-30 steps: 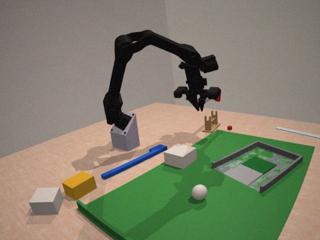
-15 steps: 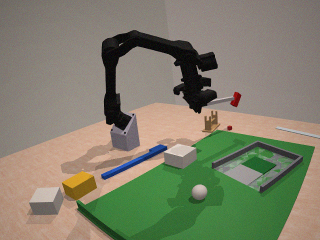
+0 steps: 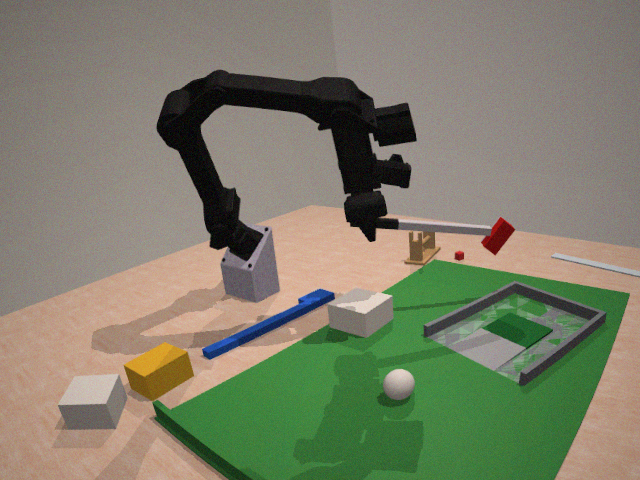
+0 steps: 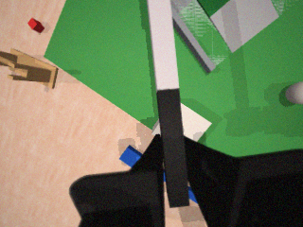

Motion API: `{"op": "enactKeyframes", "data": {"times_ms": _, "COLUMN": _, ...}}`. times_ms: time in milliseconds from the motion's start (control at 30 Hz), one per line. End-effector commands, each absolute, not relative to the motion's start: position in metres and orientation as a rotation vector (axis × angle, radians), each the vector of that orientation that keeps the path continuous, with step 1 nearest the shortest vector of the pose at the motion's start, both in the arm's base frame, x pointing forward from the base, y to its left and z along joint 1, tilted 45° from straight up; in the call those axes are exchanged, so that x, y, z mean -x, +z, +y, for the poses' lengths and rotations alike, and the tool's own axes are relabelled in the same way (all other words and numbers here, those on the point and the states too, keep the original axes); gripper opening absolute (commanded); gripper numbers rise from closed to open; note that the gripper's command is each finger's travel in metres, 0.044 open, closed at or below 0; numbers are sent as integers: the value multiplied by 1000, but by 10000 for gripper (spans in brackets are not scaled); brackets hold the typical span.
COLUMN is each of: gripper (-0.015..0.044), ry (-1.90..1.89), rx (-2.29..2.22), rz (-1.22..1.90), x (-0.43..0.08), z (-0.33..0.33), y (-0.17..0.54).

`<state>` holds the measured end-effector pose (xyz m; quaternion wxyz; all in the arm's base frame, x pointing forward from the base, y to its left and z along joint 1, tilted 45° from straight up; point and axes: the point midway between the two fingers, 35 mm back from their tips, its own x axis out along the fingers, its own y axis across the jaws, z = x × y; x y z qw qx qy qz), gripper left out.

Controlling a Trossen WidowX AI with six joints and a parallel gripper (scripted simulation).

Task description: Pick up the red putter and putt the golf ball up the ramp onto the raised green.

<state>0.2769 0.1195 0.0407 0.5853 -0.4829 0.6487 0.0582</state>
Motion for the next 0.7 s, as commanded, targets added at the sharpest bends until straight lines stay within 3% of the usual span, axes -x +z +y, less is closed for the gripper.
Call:
{"op": "enactKeyframes", "data": {"times_ms": 0, "gripper": 0, "ry": 0, "rx": 1020, "rz": 1490, "x": -279, "z": 101, "y": 61}}
{"op": "enactKeyframes", "data": {"times_ms": 667, "gripper": 0, "ry": -674, "rx": 455, "rz": 1265, "x": -258, "z": -5, "y": 158}}
